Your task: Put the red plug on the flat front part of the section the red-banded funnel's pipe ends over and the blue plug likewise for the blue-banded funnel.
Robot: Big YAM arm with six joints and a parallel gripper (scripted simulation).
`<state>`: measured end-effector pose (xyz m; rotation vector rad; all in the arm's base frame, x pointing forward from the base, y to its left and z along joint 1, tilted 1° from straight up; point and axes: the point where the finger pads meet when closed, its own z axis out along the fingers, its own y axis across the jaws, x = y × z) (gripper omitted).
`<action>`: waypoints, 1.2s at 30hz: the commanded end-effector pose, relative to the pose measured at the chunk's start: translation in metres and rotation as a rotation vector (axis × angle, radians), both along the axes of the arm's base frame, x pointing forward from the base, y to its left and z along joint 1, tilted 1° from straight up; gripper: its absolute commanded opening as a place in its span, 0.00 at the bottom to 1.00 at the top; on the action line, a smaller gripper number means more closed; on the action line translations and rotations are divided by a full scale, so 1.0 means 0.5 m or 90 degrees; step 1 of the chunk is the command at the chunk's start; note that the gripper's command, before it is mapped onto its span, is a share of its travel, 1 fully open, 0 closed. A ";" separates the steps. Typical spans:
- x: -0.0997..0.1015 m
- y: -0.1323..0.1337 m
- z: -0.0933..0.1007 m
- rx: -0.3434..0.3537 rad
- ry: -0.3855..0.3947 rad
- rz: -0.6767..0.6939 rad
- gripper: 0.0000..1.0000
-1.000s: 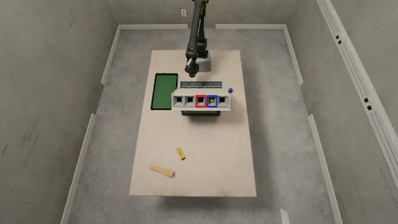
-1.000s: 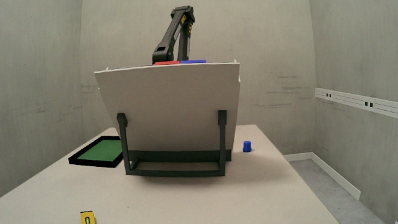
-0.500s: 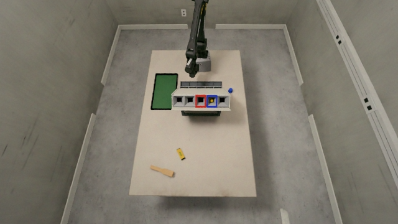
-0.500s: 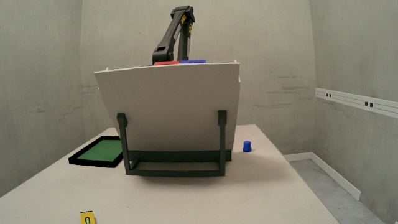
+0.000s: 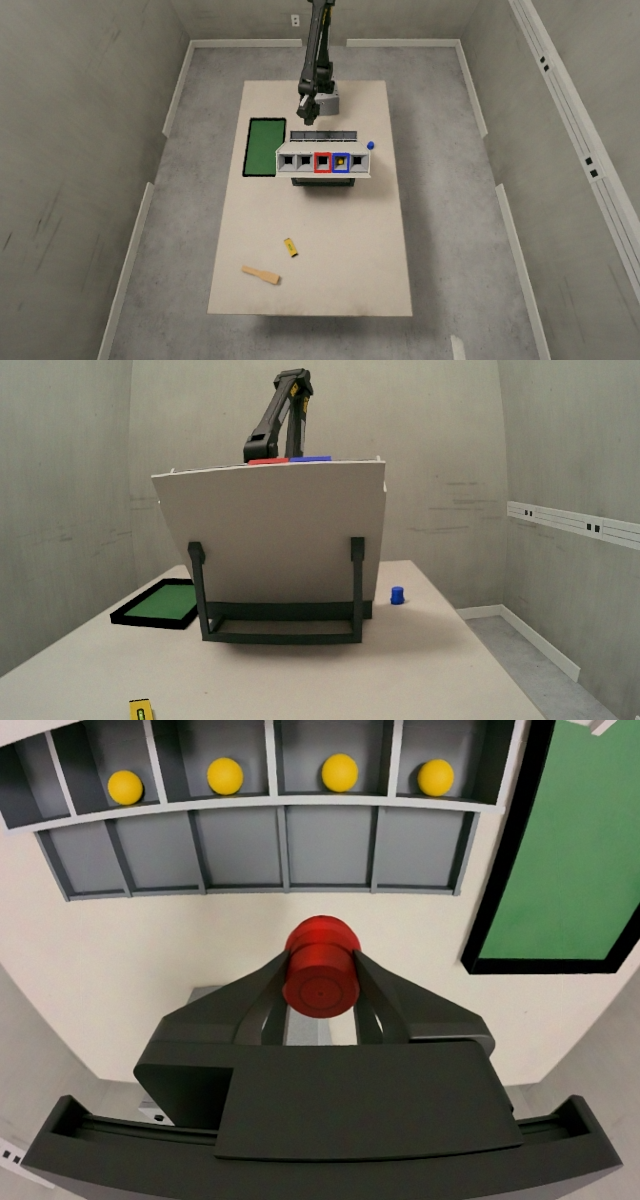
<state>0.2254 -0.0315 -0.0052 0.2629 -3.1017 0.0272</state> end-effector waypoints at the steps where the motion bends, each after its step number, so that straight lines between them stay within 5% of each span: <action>1: 0.045 -0.011 0.021 -0.001 -0.014 0.000 0.00; 26: 0.061 -0.017 0.029 0.000 -0.008 0.000 0.00; 36: 0.046 -0.014 -0.114 0.000 -0.004 0.000 0.00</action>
